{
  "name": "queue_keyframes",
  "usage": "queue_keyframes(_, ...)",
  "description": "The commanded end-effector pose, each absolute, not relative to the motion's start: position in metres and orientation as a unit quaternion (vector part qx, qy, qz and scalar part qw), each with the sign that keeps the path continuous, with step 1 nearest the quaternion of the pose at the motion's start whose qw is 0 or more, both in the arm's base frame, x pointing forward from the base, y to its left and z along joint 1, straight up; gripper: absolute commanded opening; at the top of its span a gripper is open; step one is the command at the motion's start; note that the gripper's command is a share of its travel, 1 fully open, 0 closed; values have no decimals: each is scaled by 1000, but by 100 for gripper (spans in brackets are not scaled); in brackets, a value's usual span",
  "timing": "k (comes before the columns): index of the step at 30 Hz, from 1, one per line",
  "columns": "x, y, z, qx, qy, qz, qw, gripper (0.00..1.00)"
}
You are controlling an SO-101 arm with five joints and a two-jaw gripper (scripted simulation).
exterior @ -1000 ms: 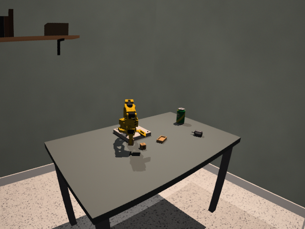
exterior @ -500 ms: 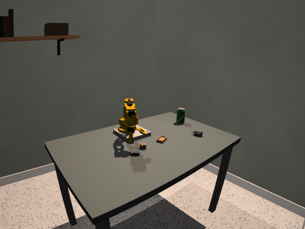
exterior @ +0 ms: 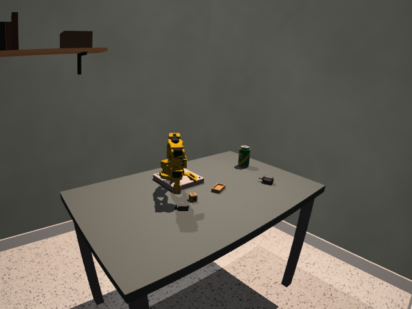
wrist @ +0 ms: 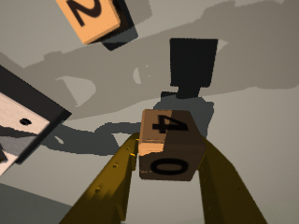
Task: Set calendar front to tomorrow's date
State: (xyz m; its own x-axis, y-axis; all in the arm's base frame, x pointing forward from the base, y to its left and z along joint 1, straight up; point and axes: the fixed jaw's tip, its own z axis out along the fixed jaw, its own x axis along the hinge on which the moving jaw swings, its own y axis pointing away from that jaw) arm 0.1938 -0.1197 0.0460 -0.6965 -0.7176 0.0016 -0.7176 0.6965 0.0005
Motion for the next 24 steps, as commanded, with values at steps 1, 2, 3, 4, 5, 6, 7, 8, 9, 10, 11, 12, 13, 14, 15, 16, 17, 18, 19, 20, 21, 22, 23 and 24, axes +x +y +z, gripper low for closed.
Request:
queue_keyframes(1,202,-110,53,418,-908,11,-8,0)
queue_keyframes(2,205,-105,53,429,-903,11,-8,0)
queue_keyframes(3,207,-99,53,441,-897,11,-9,0)
queue_keyframes(4,210,-93,53,455,-891,11,-9,0)
queue_keyframes(5,213,-86,53,469,-883,11,-9,0)
queue_keyframes(6,216,-79,53,484,-875,11,-9,0)
queue_keyframes(7,218,-71,53,499,-866,10,-9,0)
queue_keyframes(8,221,-63,53,515,-857,10,-9,0)
queue_keyframes(9,221,-63,53,515,-857,10,-9,0)
queue_keyframes(10,221,-63,53,515,-857,10,-9,0)
queue_keyframes(11,223,-55,53,530,-848,10,-10,0)
queue_keyframes(12,224,-47,53,545,-838,10,-10,0)
queue_keyframes(13,226,-40,53,559,-829,10,-10,0)
queue_keyframes(14,227,-32,53,572,-820,9,-10,0)
queue_keyframes(15,228,-25,53,584,-811,9,-10,0)
queue_keyframes(16,228,-19,53,595,-803,9,-10,0)
queue_keyframes(17,229,-14,53,605,-796,9,-10,0)
queue_keyframes(18,229,-9,53,613,-790,9,-10,0)
queue_keyframes(19,229,-5,53,619,-785,9,-10,0)
queue_keyframes(20,229,-2,53,624,-781,9,-10,0)
queue_keyframes(21,229,0,53,628,-778,9,-10,0)
queue_keyframes(22,229,1,53,631,-776,9,-11,0)
queue_keyframes(23,229,2,53,632,-775,9,-11,0)
queue_keyframes(24,229,2,53,632,-775,9,-11,0)
